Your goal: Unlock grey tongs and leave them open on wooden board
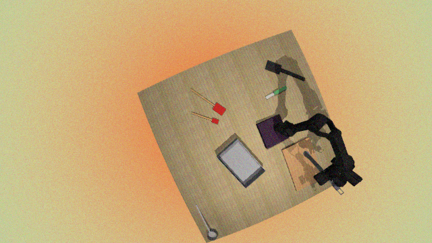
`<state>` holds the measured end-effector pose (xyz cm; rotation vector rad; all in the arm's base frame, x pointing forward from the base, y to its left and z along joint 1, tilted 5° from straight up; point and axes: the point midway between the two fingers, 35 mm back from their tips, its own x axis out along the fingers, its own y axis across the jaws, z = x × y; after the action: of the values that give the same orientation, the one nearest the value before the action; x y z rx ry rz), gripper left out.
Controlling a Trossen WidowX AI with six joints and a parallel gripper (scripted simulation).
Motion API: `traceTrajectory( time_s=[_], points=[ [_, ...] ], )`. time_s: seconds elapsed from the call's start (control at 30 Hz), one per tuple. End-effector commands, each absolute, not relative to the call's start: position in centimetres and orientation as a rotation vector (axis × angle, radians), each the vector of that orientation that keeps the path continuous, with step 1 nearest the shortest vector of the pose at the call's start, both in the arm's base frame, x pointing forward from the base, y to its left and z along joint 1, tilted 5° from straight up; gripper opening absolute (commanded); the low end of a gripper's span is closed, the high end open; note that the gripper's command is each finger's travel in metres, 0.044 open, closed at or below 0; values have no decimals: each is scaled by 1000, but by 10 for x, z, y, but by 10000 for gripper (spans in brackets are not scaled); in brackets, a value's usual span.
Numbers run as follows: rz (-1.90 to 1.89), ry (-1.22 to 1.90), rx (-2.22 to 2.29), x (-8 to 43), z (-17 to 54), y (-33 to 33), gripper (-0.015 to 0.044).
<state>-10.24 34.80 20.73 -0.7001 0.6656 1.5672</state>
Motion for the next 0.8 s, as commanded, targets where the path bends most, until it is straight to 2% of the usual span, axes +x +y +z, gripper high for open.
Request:
traceTrajectory(
  time_s=[0.0,0.77],
  points=[
    [1559,704,-749,-103,206,351,-150],
    [1446,999,-1033,-102,187,353,-150]
  ],
)
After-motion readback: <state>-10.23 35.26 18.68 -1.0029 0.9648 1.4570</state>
